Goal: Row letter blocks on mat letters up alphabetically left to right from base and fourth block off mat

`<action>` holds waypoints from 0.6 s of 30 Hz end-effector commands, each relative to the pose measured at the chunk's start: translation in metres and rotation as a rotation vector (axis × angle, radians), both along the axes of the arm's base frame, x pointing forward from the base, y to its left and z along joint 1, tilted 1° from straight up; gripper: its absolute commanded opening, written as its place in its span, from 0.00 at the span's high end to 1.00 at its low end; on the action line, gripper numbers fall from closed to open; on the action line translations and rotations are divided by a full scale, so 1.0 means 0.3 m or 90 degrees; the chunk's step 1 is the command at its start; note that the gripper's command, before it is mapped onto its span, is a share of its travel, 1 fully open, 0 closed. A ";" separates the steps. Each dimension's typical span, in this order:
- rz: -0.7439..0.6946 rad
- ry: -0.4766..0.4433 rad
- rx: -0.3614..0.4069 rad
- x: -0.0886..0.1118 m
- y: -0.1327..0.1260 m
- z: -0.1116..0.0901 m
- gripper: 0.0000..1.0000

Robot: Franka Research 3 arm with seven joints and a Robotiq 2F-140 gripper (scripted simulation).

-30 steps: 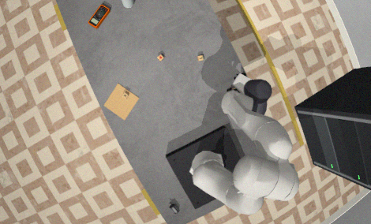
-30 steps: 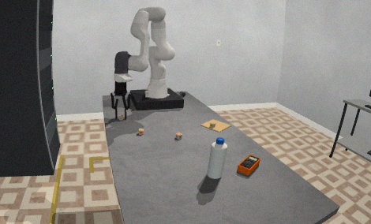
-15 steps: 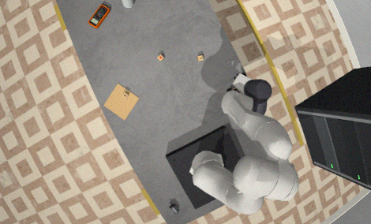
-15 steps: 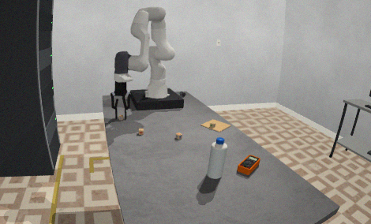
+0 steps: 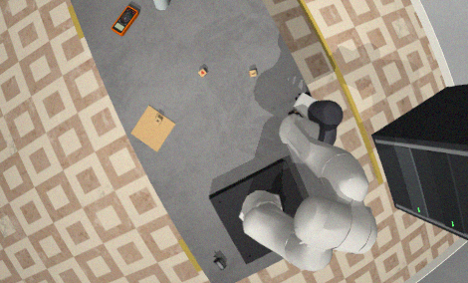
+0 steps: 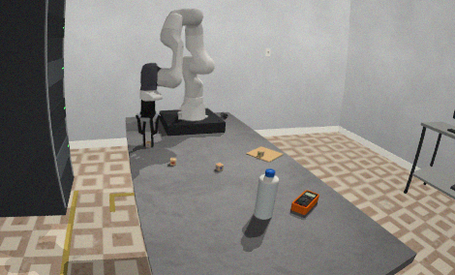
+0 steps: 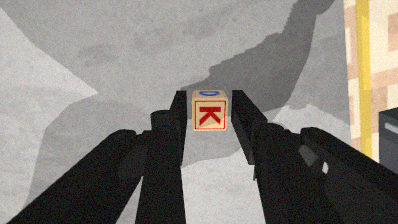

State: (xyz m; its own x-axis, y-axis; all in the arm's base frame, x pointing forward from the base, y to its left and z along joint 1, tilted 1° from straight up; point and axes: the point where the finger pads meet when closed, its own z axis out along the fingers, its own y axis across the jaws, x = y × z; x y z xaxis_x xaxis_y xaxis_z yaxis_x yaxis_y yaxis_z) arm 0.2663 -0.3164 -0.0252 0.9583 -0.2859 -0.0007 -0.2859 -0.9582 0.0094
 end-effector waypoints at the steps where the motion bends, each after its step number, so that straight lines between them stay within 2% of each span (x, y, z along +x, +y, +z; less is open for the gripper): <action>1: -0.002 0.000 0.000 0.000 -0.001 -0.003 0.68; 6: -0.002 0.000 0.000 0.000 -0.001 -0.003 0.68; 7: -0.002 0.000 0.000 0.000 -0.001 -0.003 0.78; 18: -0.002 0.000 0.000 0.000 -0.001 -0.003 0.78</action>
State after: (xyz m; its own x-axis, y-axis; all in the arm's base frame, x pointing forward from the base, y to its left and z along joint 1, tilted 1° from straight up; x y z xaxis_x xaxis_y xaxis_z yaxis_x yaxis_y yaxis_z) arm 0.2664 -0.3167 -0.0251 0.9583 -0.2859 -0.0003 -0.2858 -0.9582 0.0097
